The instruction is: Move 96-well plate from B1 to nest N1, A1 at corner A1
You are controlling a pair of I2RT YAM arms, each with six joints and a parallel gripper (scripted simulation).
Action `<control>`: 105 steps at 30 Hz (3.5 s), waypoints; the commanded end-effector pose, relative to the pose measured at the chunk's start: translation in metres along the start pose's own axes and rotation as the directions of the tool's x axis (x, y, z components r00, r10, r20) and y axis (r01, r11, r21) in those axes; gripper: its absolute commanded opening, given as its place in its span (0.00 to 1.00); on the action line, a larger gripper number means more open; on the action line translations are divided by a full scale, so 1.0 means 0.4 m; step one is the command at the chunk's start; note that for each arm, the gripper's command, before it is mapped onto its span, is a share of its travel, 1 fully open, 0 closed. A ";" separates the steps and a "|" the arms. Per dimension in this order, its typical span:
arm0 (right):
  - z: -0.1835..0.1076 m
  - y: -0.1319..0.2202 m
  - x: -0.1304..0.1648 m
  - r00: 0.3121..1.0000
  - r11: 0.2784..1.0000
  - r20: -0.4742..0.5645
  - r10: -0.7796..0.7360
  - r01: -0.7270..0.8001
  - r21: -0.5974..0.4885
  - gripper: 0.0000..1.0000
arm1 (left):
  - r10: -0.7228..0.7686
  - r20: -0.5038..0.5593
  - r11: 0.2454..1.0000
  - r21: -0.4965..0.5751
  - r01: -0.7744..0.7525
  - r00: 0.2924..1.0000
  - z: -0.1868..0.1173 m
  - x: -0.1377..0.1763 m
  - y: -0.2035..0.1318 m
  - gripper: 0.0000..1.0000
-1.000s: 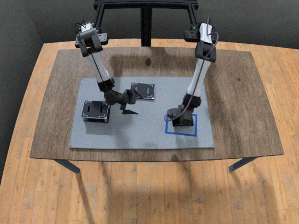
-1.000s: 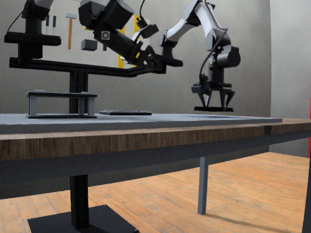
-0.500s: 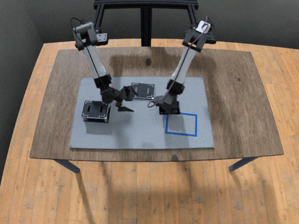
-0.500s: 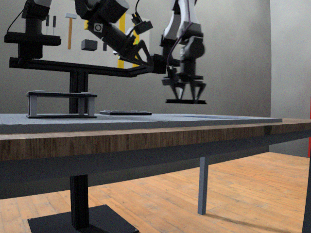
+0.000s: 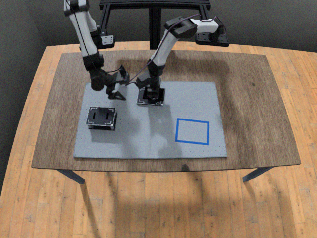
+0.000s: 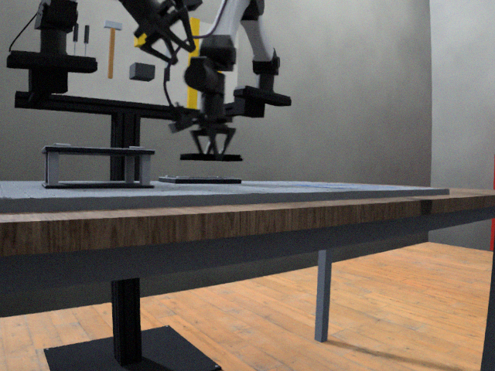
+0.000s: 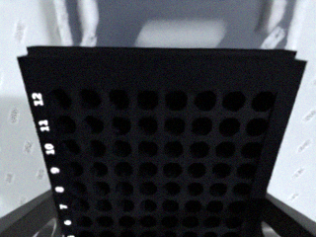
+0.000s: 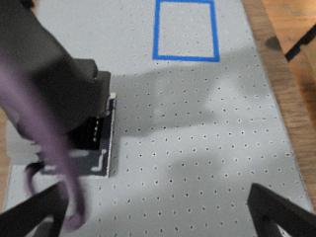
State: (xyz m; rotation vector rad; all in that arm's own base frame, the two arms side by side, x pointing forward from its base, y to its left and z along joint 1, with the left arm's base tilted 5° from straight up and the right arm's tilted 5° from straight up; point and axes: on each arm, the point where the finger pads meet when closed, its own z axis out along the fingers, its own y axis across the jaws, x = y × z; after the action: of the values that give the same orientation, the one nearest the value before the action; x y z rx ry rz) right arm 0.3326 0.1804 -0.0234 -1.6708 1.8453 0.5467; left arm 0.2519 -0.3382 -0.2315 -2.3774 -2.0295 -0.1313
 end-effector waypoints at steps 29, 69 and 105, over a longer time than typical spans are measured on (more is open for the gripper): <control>-0.170 0.222 -0.037 0.965 0.950 -0.071 -0.252 0.233 -0.207 1.00 | -0.039 0.007 0.999 -0.003 0.039 0.999 0.054 -0.064 -0.013 0.81; -0.165 0.224 -0.028 0.968 0.951 -0.075 -0.241 0.220 -0.217 1.00 | -0.039 0.022 0.999 -0.020 0.040 0.999 0.089 -0.076 -0.003 0.81; -0.172 0.210 -0.037 0.964 0.953 -0.086 -0.252 0.231 -0.195 1.00 | 0.018 0.135 0.991 0.130 -0.035 0.991 -0.233 0.018 0.006 1.00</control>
State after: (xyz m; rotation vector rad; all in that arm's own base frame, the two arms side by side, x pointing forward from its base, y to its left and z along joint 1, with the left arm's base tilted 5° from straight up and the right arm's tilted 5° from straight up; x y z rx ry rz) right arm 0.2320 0.1560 0.0205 -2.0468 1.6976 0.5989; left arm 0.2498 -0.3392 -0.1662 -2.3427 -2.0377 0.0503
